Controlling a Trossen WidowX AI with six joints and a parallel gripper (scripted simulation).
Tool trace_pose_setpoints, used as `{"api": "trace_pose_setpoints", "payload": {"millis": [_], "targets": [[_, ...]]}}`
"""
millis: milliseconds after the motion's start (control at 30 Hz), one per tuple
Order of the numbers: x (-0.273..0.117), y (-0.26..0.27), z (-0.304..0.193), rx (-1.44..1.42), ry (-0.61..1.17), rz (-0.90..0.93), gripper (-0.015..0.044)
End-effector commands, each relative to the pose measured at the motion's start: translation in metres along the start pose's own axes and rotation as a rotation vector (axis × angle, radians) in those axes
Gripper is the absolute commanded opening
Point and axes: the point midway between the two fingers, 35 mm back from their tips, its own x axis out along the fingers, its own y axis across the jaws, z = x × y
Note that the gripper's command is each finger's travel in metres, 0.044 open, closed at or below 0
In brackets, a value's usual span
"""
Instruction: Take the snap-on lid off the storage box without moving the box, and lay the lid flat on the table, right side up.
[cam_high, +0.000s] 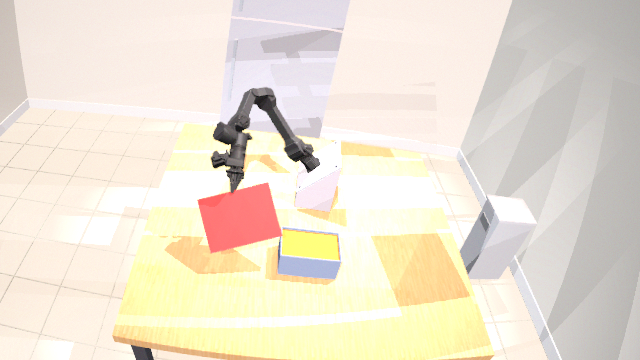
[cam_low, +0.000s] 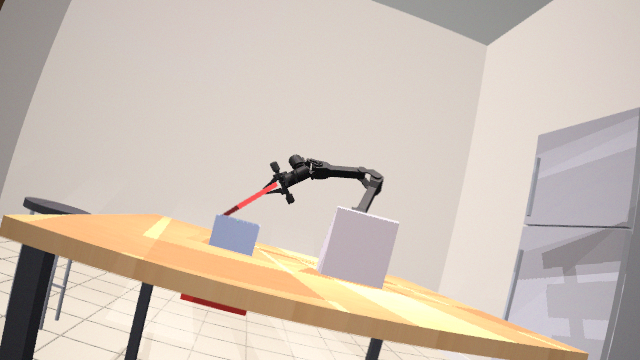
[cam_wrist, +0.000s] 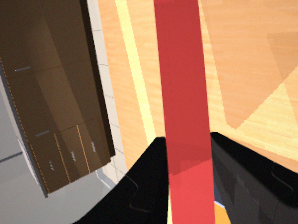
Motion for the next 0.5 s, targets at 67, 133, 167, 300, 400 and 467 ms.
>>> {"api": "trace_pose_setpoints", "payload": {"millis": [67,133,167,300,400,467], "targets": [[-0.001,0.003,0.013,-0.002,0.002,0.012,0.0000],[-0.002,0.003,0.017,-0.002,0.002,0.013,0.0000],[-0.002,0.003,0.020,-0.002,0.002,0.013,0.0000],[-0.002,0.002,0.023,-0.003,0.002,0.013,0.0000],[-0.002,0.001,0.022,-0.003,0.002,0.013,0.0000],[-0.001,-0.001,0.021,-0.003,0.002,0.013,0.0000]]}}
